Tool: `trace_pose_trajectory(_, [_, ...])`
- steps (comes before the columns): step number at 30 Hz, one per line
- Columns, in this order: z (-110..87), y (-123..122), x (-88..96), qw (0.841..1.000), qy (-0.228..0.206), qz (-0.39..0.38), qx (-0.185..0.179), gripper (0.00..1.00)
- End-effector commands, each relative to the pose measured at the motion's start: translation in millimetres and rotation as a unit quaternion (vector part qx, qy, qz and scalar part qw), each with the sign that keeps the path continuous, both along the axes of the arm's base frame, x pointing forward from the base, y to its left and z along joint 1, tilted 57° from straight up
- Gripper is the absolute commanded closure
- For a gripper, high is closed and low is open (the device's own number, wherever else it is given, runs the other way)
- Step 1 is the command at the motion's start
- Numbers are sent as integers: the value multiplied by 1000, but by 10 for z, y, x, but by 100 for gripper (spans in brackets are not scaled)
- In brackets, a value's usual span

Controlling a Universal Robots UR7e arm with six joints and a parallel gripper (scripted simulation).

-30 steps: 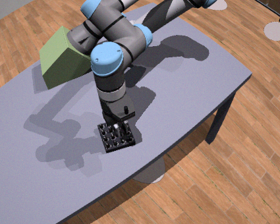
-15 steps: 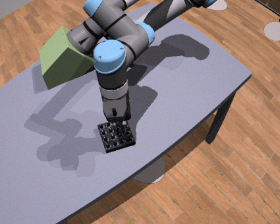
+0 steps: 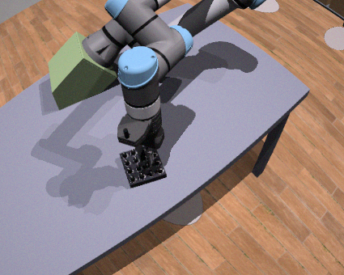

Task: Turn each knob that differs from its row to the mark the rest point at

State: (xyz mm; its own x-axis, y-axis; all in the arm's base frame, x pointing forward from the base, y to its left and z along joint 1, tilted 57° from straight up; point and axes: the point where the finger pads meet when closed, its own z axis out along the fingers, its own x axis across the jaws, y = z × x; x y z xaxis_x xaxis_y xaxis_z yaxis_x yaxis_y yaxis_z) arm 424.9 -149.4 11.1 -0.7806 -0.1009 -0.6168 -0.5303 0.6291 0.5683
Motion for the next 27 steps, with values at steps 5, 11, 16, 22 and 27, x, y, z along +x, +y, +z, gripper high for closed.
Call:
trace_pose_trajectory(5, [11, 2, -49, 993, 94, -66, 36, 54])
trace_pose_trajectory(11, [20, 11, -77, 984, 140, -99, 56, 54])
trace_pose_trajectory(16, [28, 19, -100, 974, 174, -124, 71, 54])
trace_pose_trajectory(22, [35, 26, -116, 966, 199, -141, 81, 54])
trace_pose_trajectory(27, [39, 29, -124, 962, 211, -150, 87, 54])
